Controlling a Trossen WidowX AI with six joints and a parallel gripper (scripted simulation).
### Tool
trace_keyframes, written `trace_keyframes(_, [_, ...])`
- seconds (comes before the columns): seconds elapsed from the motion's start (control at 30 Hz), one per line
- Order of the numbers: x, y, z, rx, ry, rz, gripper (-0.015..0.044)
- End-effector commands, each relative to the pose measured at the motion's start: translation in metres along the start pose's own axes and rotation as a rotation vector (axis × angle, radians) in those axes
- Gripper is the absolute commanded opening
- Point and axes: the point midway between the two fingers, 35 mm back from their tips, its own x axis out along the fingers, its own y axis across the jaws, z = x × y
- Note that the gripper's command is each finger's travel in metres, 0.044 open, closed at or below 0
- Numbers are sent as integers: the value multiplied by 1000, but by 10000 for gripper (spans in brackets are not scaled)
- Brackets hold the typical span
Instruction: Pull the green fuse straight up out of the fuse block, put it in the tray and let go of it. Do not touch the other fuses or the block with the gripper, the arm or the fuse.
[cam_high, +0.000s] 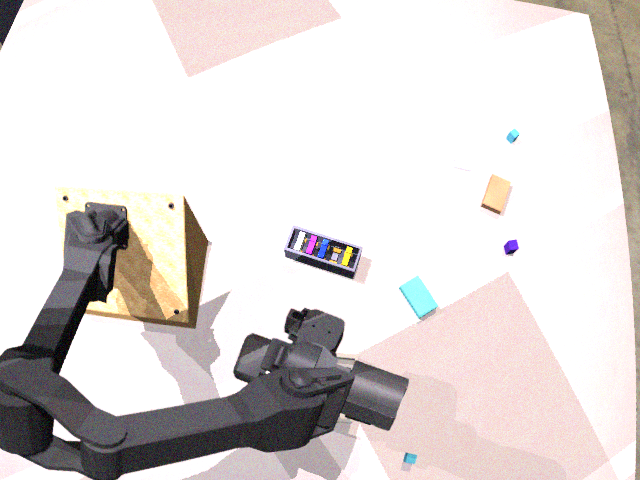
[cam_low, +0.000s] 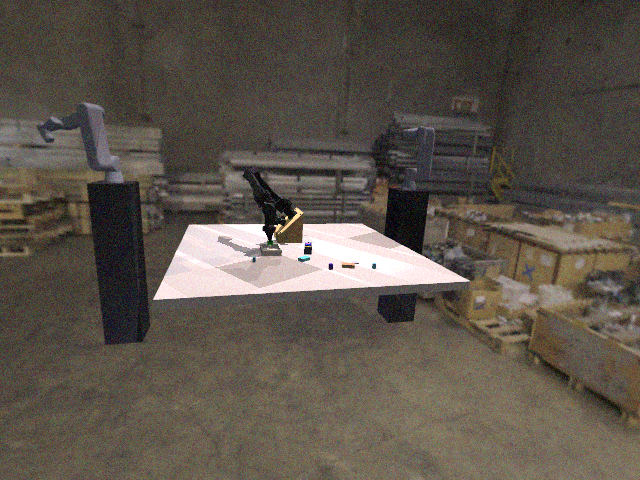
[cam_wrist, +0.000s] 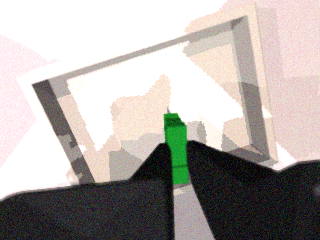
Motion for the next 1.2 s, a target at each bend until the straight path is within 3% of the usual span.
trace_keyframes(0.0, [5, 3, 2, -11, -4, 9, 0])
trace_keyframes(0.1, [5, 3, 2, -11, -4, 9, 0])
trace_keyframes(0.53, [0, 1, 1, -3, 0, 4, 330])
trace_keyframes(0.67, [-34, 2, 2, -11, -6, 9, 330])
trace_keyframes(1.17, [-33, 3, 4, -16, -9, 11, 330])
